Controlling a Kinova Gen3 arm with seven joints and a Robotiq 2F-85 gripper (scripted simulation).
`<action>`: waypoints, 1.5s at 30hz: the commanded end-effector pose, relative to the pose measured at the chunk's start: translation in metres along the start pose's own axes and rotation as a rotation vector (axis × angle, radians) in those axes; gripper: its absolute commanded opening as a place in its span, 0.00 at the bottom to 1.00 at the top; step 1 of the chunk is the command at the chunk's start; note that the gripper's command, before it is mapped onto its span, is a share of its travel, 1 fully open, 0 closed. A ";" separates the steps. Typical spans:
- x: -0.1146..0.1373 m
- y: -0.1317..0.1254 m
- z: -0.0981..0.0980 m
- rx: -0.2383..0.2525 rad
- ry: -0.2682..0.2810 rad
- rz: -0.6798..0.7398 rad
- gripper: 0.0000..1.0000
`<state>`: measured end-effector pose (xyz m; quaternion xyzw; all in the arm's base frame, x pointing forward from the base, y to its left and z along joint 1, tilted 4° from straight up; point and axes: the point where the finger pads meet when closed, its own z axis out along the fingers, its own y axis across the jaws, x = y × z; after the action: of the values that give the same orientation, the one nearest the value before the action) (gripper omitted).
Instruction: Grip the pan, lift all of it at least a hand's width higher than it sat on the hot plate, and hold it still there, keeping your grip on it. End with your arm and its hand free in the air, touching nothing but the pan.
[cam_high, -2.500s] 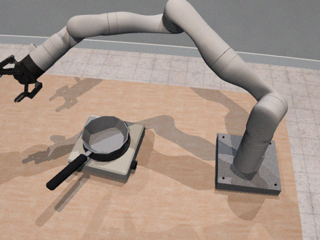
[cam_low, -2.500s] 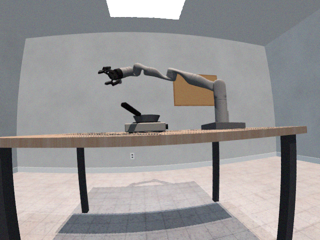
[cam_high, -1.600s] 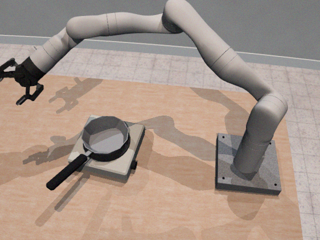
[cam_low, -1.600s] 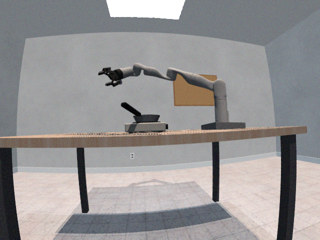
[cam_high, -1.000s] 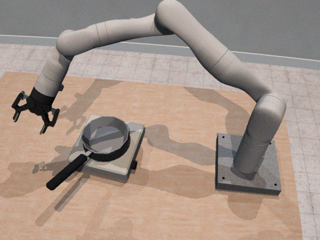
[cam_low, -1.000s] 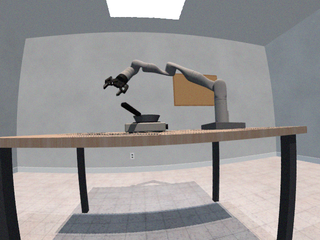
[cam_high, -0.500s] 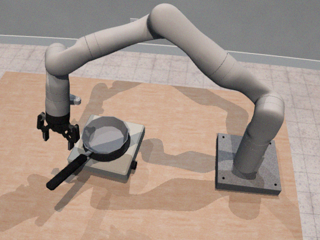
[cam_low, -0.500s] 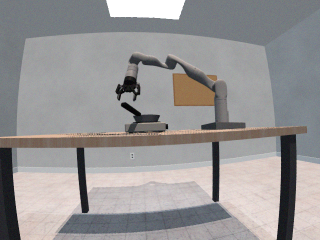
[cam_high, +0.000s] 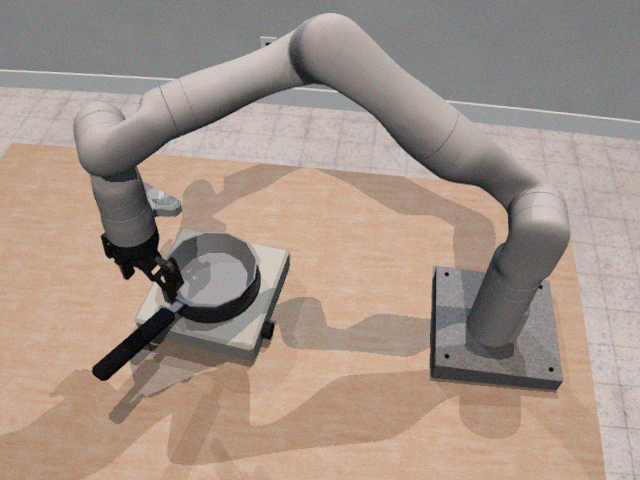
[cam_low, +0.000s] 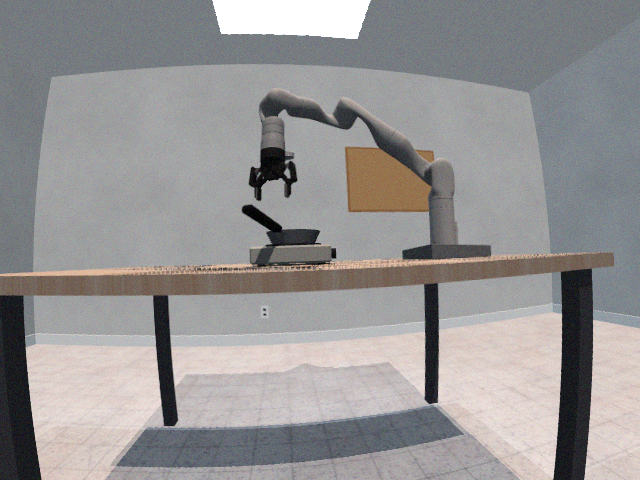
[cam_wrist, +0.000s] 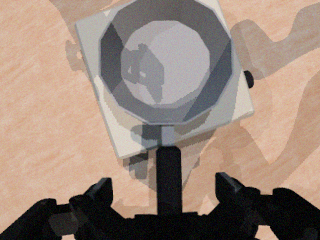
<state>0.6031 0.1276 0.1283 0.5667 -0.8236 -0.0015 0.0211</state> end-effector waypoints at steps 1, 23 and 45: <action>-0.004 0.006 -0.006 0.005 0.017 0.005 1.00; 0.000 0.008 0.041 0.002 0.036 0.024 1.00; 0.002 0.008 0.091 0.002 0.036 0.024 1.00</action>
<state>0.5907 0.1267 0.0363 0.5567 -0.8299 0.0094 0.0361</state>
